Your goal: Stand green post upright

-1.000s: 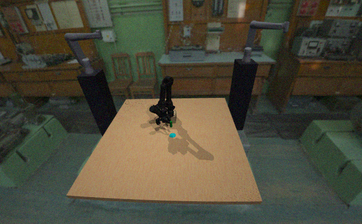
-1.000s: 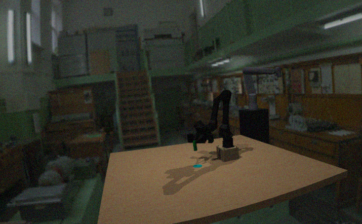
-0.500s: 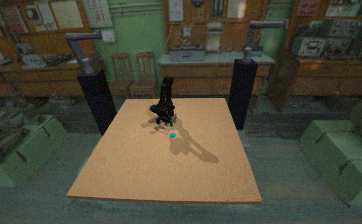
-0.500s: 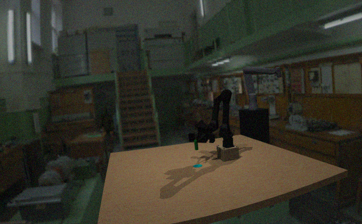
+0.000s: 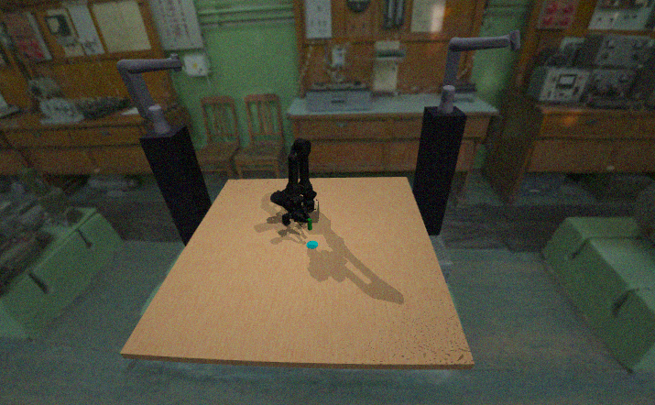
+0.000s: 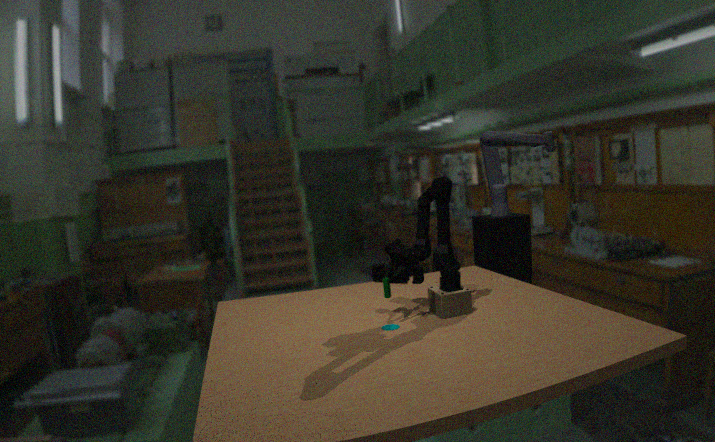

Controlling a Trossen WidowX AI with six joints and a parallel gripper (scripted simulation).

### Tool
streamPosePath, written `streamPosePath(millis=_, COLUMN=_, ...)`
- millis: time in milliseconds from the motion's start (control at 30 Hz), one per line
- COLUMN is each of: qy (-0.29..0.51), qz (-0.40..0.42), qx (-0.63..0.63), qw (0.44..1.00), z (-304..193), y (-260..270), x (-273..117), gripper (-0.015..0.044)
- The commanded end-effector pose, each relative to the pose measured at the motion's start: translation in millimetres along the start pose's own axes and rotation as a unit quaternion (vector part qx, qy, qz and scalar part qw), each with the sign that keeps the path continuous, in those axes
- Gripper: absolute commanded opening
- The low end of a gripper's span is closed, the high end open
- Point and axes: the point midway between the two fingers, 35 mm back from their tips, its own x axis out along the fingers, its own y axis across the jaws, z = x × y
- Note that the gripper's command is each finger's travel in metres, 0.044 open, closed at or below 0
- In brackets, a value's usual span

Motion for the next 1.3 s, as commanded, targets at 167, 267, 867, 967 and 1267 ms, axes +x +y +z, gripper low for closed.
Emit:
streamPosePath(millis=167, qy=-0.001, qz=0.002, qx=-0.007, qw=1.0, z=-10, y=-4, x=1, gripper=0.0023)
streamPosePath(millis=267, qy=-0.001, qz=0.002, qx=-0.009, qw=1.0, z=-14, y=-5, x=2, gripper=0.0023)
streamPosePath(millis=867, qy=0.0, qz=0.003, qx=-0.018, qw=1.0, z=-39, y=-7, x=4, gripper=0.0023)
streamPosePath(millis=967, qy=0.0, qz=0.003, qx=-0.02, qw=1.0, z=-43, y=-7, x=5, gripper=0.0023)
streamPosePath(millis=1267, qy=0.0, qz=0.003, qx=-0.024, qw=1.0, z=-56, y=-5, x=6, gripper=0.0023)
